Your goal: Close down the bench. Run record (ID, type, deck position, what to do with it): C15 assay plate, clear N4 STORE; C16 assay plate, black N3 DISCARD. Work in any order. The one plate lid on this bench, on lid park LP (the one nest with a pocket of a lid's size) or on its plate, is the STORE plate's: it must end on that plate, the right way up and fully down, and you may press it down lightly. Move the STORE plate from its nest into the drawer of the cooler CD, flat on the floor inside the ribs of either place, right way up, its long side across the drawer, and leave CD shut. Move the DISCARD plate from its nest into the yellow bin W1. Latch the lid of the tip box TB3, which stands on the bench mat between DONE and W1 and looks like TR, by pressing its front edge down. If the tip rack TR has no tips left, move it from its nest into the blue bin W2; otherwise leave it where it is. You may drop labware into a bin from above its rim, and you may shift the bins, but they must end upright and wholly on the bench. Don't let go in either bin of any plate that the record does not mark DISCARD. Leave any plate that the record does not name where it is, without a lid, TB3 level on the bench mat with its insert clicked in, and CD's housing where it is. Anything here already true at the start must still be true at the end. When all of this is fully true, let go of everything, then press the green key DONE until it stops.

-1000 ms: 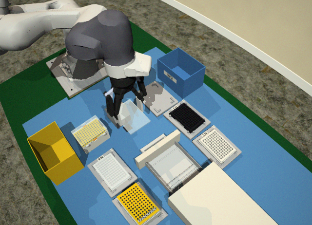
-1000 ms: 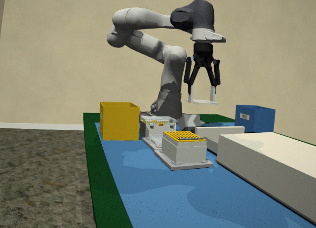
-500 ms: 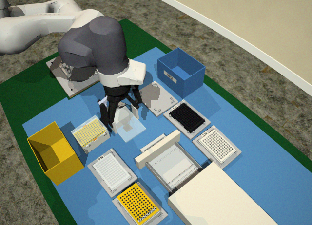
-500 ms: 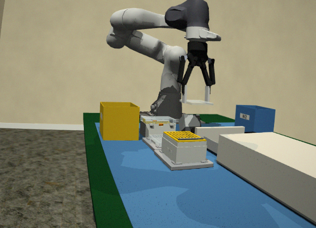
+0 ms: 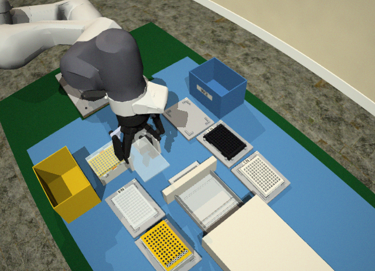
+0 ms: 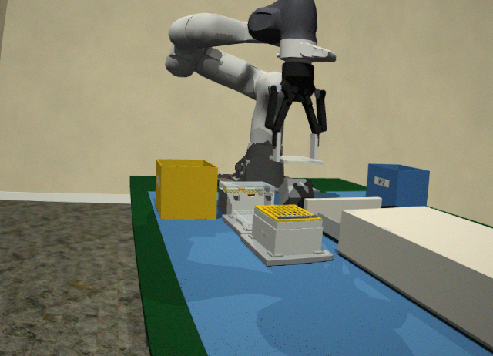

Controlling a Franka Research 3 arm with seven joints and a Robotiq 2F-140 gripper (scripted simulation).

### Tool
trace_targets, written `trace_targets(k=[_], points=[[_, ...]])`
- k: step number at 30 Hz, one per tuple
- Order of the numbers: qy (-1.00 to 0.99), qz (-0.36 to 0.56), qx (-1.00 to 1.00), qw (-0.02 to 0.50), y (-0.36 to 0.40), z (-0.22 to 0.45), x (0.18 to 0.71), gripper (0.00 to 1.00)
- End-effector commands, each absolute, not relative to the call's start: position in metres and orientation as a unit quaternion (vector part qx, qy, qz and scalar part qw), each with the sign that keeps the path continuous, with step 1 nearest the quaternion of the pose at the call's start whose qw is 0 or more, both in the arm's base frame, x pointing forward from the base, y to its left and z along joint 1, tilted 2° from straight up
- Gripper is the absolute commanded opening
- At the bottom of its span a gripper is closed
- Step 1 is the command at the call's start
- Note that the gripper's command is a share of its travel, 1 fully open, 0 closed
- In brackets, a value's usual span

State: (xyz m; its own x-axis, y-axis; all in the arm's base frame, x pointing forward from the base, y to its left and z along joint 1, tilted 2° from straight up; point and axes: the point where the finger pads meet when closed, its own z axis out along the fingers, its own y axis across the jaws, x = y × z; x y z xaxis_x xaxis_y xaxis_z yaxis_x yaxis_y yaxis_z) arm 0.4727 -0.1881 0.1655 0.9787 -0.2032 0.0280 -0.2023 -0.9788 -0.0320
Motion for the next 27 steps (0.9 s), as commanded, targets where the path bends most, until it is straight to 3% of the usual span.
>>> trace_targets(k=[1,27], points=[[0.085,-0.014,-0.996,0.012,-0.199,0.164,0.474,0.00],[0.085,-0.014,-0.996,0.012,-0.256,0.164,0.489,0.00]])
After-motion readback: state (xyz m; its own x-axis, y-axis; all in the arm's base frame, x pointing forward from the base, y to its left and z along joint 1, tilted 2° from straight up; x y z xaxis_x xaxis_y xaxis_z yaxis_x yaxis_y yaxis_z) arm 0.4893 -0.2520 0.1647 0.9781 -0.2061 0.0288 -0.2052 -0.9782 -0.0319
